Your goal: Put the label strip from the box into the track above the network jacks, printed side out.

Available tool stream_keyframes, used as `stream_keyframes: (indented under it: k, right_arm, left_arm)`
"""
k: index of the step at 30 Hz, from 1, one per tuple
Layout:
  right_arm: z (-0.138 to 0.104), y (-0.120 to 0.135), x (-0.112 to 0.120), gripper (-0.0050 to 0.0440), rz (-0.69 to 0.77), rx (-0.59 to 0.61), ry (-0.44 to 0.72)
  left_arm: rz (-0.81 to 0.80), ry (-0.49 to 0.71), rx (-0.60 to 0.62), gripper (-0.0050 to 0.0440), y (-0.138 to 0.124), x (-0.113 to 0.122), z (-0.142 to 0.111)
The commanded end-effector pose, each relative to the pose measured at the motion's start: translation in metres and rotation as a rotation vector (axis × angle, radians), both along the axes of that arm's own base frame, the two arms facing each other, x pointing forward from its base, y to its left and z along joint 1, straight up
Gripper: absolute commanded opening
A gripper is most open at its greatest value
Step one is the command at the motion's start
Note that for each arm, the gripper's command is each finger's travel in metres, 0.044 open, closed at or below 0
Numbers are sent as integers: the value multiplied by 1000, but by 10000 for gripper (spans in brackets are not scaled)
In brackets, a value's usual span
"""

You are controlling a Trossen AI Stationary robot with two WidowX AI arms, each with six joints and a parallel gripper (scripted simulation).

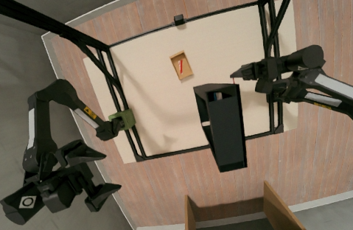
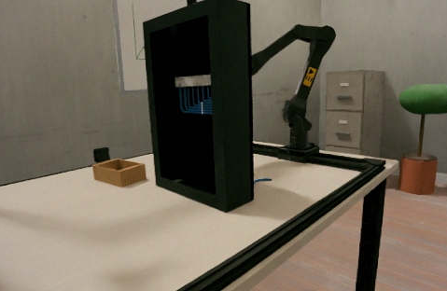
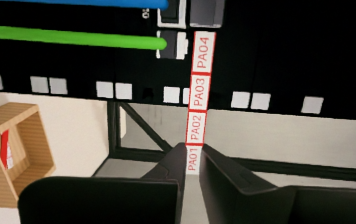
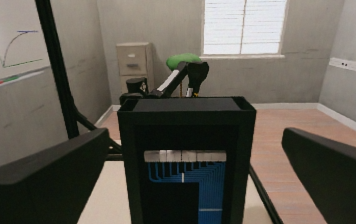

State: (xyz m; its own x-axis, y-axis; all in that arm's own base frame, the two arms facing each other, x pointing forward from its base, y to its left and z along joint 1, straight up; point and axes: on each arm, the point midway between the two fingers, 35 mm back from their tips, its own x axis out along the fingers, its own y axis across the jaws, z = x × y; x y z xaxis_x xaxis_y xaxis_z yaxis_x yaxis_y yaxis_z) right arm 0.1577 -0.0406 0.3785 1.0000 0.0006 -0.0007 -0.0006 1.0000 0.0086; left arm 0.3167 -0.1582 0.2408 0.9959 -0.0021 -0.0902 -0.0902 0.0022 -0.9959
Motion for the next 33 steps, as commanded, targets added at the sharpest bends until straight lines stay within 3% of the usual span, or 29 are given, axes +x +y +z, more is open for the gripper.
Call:
stream_keyframes:
  k: [1, 33]
  right_arm:
    - [5, 1, 0, 440, -1, -14, -1]
    - [5, 1, 0, 440, -1, -14, -1]
  left_arm:
    - [0, -16, -15, -50, 0, 0, 8]
    - [0, -16, -15, -50, 2, 0, 7]
